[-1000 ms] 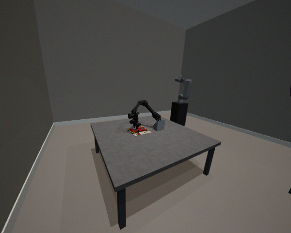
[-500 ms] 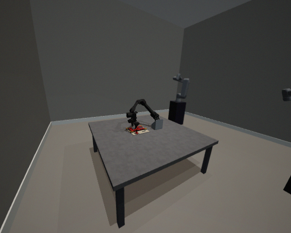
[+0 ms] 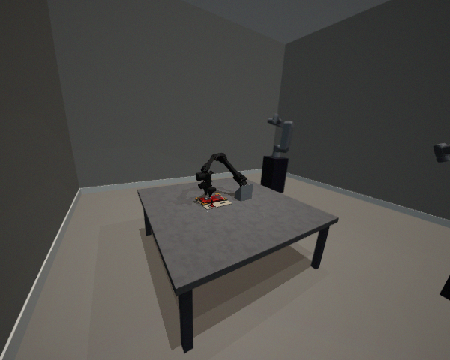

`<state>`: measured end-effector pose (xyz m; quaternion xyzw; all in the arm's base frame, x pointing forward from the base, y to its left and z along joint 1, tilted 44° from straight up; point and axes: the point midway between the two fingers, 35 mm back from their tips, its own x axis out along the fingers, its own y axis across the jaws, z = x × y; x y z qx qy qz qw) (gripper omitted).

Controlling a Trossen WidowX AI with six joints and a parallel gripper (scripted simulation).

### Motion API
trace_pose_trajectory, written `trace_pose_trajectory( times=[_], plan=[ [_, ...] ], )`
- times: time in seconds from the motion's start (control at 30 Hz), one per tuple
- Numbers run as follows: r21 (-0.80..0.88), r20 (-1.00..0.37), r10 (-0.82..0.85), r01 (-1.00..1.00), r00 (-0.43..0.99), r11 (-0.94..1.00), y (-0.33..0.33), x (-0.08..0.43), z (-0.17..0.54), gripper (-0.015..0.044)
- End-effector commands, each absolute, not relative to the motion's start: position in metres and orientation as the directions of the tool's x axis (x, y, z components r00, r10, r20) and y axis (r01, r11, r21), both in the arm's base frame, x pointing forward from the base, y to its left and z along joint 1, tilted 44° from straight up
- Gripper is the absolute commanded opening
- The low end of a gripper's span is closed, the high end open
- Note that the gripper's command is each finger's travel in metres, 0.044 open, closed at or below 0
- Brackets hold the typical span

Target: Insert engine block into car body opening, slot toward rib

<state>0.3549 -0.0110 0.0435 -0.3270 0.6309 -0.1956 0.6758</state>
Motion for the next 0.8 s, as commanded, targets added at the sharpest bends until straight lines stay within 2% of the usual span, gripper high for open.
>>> trace_pose_trajectory(
  times=[0.0,0.3,0.77],
  plan=[
    [-0.691,-0.723,-0.678,-0.143,0.132,0.709,-0.0103,0.3562,0.0452,0.0230],
    [-0.691,-0.723,-0.678,-0.143,0.132,0.709,-0.0103,0.3562,0.0452,0.0000],
    [-0.691,-0.723,-0.678,-0.143,0.132,0.709,-0.0103,0.3562,0.0452,0.0000]
  ],
)
